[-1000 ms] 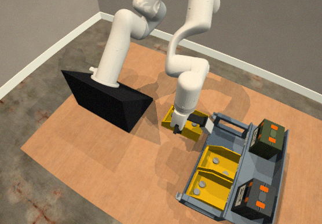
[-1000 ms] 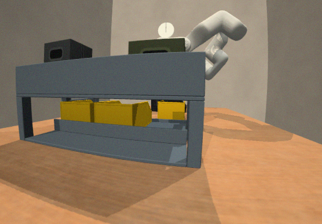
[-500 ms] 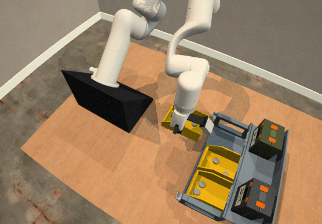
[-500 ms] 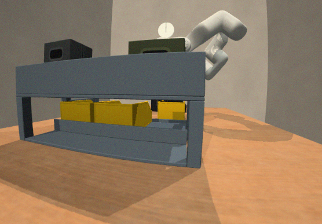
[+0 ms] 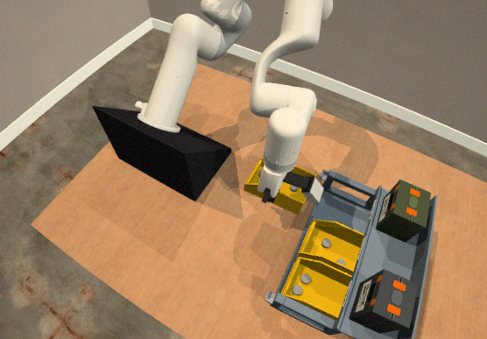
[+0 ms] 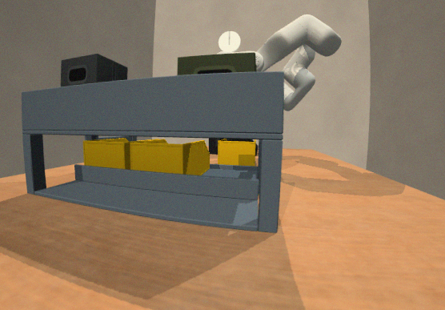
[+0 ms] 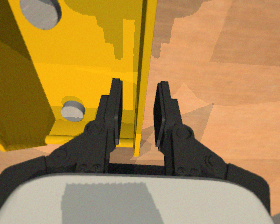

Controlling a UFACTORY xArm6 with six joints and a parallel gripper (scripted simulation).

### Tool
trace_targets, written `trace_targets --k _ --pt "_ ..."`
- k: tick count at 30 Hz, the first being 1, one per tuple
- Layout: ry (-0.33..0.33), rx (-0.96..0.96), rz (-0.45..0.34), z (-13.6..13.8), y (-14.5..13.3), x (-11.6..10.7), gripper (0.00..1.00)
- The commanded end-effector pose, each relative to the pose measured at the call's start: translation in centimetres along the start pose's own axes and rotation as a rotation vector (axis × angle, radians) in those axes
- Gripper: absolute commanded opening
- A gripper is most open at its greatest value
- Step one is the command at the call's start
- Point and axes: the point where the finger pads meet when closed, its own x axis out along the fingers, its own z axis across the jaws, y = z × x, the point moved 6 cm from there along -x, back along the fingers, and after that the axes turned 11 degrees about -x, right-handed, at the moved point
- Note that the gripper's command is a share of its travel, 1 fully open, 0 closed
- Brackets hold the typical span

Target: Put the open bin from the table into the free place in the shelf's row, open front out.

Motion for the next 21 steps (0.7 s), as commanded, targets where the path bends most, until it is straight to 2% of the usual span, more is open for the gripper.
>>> trace_targets --k 1,5,10,21 --pt "-0.002 -0.001 0.002 0.0 0.1 -0.1 0.28" --pt "-0.002 -0.001 0.002 0.0 0.1 -0.1 0.28" --pt "0.001 0.001 -0.002 0.1 0.1 -4.1 0.28" --pt "0.001 0.001 -0.002 0.1 0.1 -4.1 0.28"
